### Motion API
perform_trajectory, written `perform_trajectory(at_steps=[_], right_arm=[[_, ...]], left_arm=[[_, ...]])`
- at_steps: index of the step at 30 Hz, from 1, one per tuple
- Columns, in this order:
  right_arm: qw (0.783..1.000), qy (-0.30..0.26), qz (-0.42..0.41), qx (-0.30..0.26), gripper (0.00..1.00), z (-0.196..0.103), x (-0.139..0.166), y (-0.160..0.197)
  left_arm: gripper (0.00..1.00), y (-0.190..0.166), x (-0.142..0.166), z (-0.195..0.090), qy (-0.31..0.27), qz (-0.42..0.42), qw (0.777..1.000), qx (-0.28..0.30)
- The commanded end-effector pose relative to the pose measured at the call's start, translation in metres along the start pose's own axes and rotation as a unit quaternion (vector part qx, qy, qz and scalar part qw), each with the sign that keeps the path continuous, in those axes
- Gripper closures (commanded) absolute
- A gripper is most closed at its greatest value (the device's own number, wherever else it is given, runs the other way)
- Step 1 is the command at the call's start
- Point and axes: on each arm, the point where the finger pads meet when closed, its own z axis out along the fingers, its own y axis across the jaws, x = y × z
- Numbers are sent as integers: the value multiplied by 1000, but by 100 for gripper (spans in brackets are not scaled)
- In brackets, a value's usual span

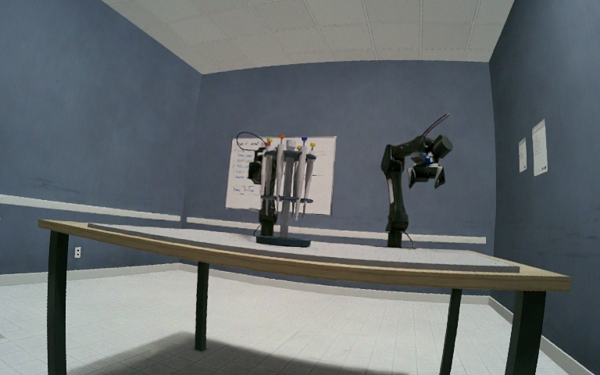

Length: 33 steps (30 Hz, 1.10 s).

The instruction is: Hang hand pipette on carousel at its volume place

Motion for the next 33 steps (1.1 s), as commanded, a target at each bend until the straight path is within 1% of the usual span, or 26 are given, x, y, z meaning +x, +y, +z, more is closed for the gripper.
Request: perform_trajectory(at_steps=[1, 13, 15, 17, 19, 21, 33], right_arm=[[1000, -24, -6, 0, 88, 2, -23, 2], [1000, -24, -6, 0, 88, 2, -23, 2], [1000, -18, -4, 0, 88, 6, -11, 1], [1000, -18, -4, 0, 88, 6, -11, 1], [1000, -16, -3, 0, 88, -1, -7, 2], [1000, -23, -5, 0, 88, 0, -14, 2], [1000, -23, -5, 0, 88, 0, -14, 2]], left_arm=[[0, 2, -9, -5, -16, 12, 1000, -5], [0, 2, -9, -5, -16, 12, 1000, -5], [0, 2, -9, -5, -16, 12, 1000, -5], [0, 2, -9, -5, -16, 12, 1000, -5], [0, 2, -9, -5, -16, 12, 1000, -5], [0, 2, -9, -5, -16, 12, 1000, -5], [0, 2, -9, -5, -16, 12, 1000, -5]])
